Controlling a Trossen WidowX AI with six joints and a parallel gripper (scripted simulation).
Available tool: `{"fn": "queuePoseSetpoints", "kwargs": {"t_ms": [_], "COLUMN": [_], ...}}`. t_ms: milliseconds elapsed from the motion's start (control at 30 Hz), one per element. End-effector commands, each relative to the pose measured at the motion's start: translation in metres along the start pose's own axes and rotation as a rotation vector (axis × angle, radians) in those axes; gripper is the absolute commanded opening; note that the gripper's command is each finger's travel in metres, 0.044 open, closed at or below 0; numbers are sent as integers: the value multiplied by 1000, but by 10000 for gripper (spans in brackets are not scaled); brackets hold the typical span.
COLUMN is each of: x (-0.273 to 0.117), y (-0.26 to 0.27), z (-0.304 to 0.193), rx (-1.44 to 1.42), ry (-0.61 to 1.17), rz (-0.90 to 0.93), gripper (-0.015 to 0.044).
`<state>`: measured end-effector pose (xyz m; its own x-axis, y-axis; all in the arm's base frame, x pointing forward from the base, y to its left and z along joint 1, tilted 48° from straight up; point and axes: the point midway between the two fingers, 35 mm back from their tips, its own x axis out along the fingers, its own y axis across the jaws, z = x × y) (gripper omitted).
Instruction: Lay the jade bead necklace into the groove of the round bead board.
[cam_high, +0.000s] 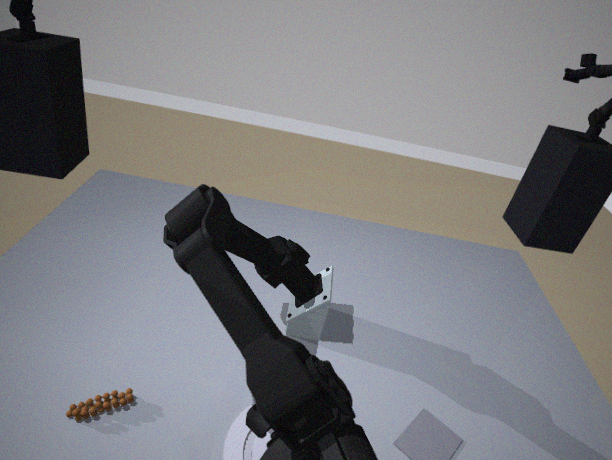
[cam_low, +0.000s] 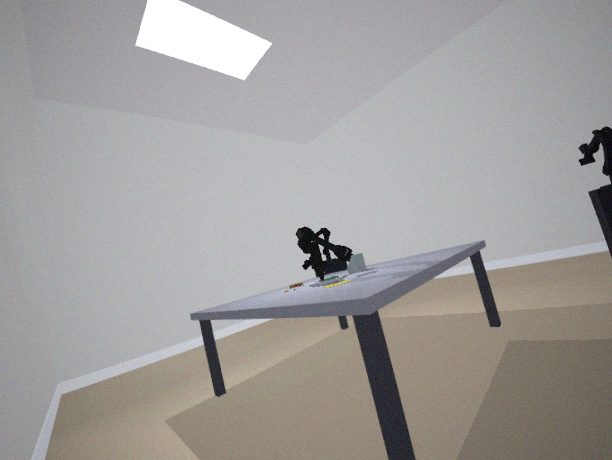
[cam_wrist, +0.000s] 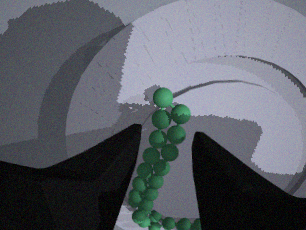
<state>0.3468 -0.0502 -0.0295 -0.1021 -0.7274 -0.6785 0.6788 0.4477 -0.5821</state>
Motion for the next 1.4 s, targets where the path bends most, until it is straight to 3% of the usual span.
{"fn": "queuePoseSetpoints", "kwargs": {"t_ms": [0, 1367], "x": [0, -4], "y": [0, 0], "z": [0, 0], "rx": [1, -3], "ry": [-1, -4], "rz": [1, 0], "gripper": [0, 0]}}
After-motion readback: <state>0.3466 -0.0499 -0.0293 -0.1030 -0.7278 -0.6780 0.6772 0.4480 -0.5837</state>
